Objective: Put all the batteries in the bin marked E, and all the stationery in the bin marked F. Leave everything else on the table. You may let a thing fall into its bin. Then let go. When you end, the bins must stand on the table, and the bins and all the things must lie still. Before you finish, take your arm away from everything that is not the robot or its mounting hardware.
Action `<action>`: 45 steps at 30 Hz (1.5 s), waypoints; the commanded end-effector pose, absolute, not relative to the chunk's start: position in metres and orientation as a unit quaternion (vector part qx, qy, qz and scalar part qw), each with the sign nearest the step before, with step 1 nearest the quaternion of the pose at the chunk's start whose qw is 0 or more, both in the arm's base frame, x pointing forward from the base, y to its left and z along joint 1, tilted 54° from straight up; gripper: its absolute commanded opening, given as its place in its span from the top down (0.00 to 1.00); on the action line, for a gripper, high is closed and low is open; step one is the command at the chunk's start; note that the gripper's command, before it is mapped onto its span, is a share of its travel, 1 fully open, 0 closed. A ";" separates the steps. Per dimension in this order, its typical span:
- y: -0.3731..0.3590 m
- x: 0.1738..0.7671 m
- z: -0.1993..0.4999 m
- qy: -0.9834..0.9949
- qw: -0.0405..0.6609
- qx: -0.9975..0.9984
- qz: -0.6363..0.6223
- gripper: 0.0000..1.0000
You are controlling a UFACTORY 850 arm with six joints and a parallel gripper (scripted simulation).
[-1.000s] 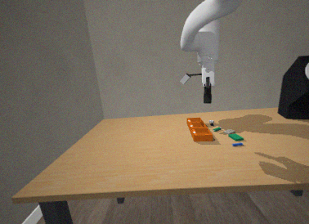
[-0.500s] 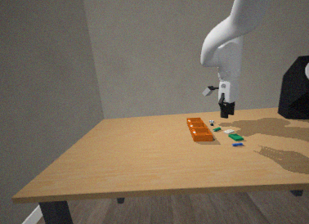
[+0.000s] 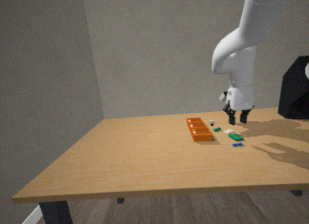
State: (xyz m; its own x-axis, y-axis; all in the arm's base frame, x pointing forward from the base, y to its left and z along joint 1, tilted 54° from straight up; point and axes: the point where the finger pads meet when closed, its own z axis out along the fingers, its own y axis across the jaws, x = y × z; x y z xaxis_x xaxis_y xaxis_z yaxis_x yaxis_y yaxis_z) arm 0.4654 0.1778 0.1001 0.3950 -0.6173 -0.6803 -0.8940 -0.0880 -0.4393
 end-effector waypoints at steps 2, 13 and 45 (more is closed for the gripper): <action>0.178 0.466 0.100 0.538 0.419 -0.711 0.172 0.44; 0.177 0.468 0.100 0.538 0.419 -0.711 0.172 0.44; 0.211 0.477 0.074 0.538 0.419 -0.711 0.172 0.44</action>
